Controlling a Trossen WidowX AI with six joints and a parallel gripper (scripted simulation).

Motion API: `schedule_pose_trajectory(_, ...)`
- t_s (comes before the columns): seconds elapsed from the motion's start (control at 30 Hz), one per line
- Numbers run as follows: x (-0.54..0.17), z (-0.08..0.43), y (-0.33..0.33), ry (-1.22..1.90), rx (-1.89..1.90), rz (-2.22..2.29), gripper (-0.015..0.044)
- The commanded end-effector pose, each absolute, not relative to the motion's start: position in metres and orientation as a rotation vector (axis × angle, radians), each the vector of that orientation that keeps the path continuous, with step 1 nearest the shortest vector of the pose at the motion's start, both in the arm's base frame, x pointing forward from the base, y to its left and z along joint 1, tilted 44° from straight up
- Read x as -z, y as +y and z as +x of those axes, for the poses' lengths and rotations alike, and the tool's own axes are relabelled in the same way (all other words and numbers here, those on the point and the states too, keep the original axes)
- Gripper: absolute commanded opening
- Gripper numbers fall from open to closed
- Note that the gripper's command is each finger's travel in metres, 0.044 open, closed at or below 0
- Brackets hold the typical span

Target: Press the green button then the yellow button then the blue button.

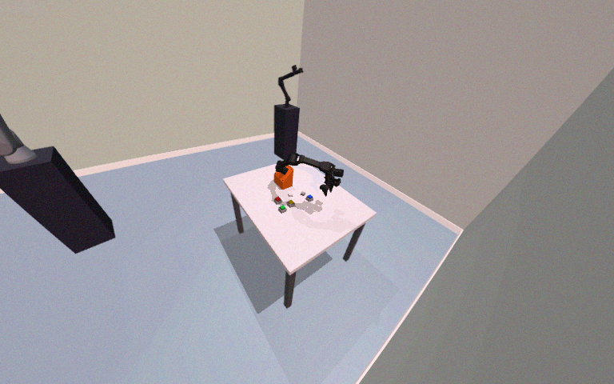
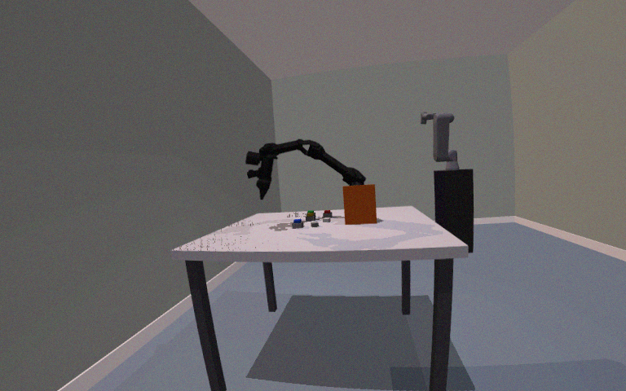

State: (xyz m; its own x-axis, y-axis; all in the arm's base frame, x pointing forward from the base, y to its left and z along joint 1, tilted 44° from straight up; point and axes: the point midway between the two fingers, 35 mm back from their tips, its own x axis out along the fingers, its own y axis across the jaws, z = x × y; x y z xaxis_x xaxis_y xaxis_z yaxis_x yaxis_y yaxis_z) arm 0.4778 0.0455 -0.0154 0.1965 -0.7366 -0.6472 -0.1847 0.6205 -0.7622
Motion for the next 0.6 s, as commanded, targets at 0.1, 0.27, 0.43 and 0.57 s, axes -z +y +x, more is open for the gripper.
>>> schedule_pose_trajectory(0.1, 0.0, 0.473, 0.027, 1.366, 0.48, -0.832, 0.04)
schedule_pose_trajectory(0.27, -0.051, 0.447, -0.034, 1.413, 0.537, -0.716, 0.04)
schedule_pose_trajectory(0.43, -0.096, 0.406, -0.09, 1.448, 0.591, -0.642, 0.04)
schedule_pose_trajectory(0.57, -0.129, 0.358, -0.132, 1.474, 0.639, -0.585, 0.04)
